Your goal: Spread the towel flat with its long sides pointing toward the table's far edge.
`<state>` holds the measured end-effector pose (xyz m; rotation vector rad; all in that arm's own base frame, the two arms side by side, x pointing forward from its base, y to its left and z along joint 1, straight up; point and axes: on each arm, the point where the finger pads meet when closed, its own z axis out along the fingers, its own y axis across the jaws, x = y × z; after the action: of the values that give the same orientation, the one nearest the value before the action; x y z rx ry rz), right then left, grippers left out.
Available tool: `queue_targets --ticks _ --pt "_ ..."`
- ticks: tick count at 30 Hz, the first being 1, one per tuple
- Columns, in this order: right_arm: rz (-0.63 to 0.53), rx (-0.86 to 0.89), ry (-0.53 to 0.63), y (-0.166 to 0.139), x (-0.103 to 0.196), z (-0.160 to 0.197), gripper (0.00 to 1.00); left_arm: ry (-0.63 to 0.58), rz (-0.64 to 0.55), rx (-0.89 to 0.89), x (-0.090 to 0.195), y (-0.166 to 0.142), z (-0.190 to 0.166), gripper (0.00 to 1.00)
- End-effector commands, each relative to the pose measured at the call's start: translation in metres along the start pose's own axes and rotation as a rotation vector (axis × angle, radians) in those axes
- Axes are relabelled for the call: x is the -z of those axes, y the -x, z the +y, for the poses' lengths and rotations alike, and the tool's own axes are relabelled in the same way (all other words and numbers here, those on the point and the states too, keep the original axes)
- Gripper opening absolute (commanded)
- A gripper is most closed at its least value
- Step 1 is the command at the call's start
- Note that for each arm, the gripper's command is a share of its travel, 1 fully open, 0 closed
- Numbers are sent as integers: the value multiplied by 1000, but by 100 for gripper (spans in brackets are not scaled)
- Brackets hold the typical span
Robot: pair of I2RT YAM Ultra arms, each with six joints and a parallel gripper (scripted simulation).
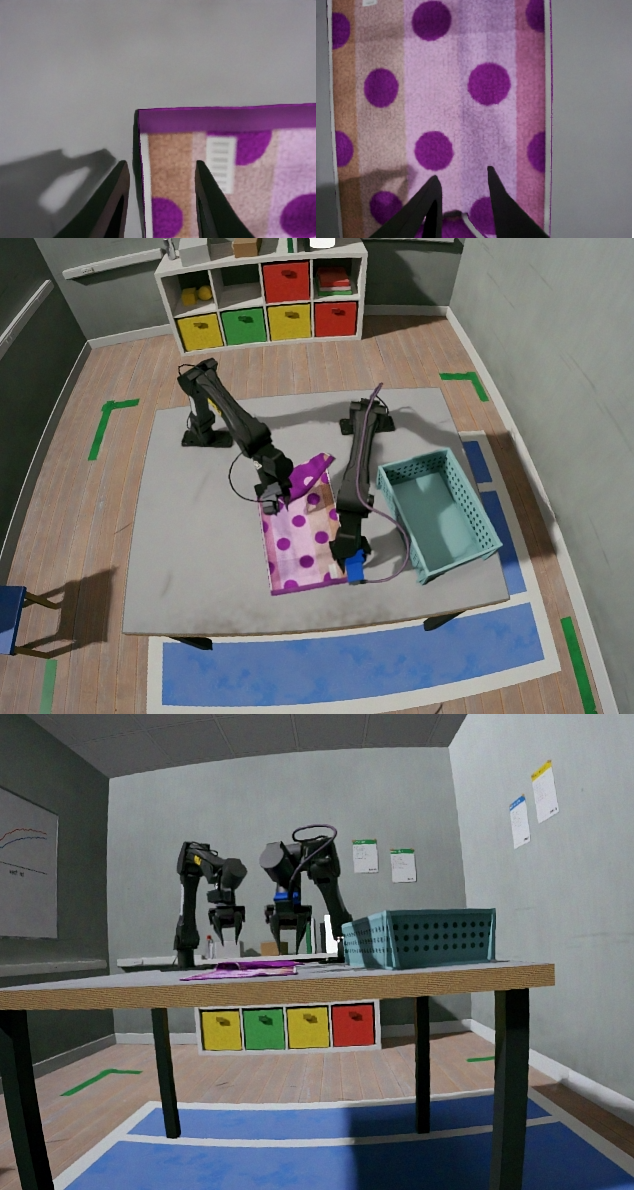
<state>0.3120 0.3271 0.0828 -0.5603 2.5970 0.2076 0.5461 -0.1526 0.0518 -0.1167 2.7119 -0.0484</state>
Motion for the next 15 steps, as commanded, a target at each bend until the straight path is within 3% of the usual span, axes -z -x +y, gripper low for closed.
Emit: queue_targets --ticks 1,15 --pt "-17 -119 -65 27 -2 -12 34 6 -25 20 15 11 2 34" --pt "-8 -155 -77 100 -63 -61 34 6 -26 20 16 11 2 34"
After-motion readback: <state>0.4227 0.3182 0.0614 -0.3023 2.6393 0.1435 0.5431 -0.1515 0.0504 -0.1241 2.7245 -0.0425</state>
